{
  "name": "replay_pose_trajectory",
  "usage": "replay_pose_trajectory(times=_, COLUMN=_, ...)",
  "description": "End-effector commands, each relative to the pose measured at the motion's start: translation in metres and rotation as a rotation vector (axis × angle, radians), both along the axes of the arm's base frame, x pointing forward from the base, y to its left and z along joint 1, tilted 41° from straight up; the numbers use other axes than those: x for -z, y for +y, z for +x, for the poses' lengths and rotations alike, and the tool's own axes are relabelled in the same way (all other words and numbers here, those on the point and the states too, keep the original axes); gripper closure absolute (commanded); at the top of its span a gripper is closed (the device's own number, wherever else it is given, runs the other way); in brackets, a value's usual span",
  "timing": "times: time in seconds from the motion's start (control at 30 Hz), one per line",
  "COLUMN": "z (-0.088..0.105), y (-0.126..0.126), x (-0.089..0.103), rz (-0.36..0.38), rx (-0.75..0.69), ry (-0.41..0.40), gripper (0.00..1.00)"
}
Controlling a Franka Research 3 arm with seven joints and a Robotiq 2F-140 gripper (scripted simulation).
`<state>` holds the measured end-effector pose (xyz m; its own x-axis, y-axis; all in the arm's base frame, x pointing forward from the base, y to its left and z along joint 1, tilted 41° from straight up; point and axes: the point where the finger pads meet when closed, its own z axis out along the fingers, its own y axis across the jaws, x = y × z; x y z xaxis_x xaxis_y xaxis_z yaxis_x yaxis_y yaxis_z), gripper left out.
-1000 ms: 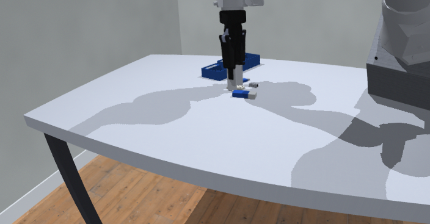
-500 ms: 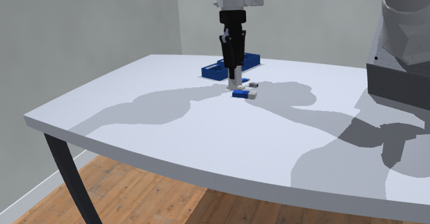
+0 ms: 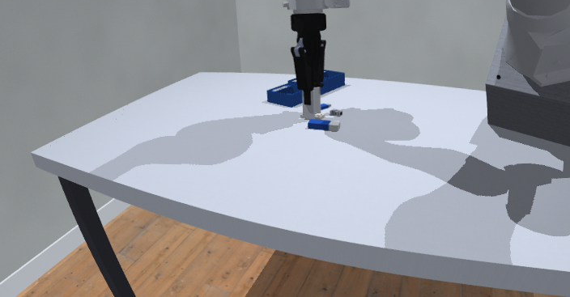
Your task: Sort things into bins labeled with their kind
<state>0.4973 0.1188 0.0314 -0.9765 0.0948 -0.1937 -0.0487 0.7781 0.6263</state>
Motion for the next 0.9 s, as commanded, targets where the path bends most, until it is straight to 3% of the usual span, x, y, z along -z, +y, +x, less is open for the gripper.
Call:
replay_pose_trajectory(times=0.0, z=0.000, y=0.002, x=0.000, rz=-0.002, rx=-0.006, ry=-0.005, gripper=0.87)
replay_pose_trajectory(times=0.7, z=-0.012, y=-0.035, x=-0.045, rz=-0.002, rx=-0.006, ry=-0.005, gripper=0.87)
replay_pose_trajectory(times=0.87, z=-0.012, y=-0.035, x=-0.045, rz=-0.002, rx=-0.006, ry=-0.005, gripper=0.87)
